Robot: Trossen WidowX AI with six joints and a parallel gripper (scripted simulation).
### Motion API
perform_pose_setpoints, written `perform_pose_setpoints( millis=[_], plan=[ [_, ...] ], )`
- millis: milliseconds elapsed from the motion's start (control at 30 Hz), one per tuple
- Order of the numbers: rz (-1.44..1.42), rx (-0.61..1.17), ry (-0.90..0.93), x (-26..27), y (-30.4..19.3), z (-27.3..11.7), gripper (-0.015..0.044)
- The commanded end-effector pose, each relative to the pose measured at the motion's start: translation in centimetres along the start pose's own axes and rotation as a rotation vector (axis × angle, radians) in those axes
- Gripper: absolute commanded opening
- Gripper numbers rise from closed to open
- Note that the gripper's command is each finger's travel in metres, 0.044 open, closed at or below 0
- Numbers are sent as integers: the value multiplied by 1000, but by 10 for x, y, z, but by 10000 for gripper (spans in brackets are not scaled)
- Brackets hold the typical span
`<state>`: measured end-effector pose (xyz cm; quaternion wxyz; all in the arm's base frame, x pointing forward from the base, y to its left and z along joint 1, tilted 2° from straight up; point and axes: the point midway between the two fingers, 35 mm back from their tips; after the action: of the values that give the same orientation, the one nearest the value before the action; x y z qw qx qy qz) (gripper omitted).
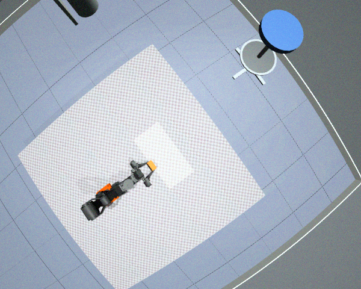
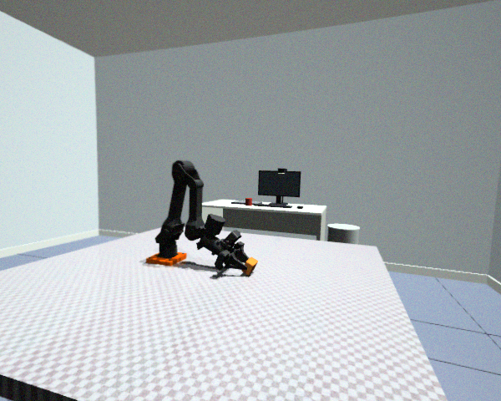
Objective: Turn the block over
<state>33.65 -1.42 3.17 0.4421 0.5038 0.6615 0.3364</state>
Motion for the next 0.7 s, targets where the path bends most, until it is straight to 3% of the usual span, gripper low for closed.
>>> perform_pose_setpoints(
  millis=[0,267,667],
  plan=[
    [3,-4,3,0,1,0,236],
    [3,-4,3,0,1,0,440],
    [3,-4,3,0,1,0,440]
  ],
)
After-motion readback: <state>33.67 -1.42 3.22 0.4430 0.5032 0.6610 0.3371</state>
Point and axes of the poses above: the point midway between the two fingers, 35 mm back from their tips, its own z axis out along the fingers, its own x axis across the jaws, y = z × x, and after that the axes turned 13 degrees about -z, right-handed
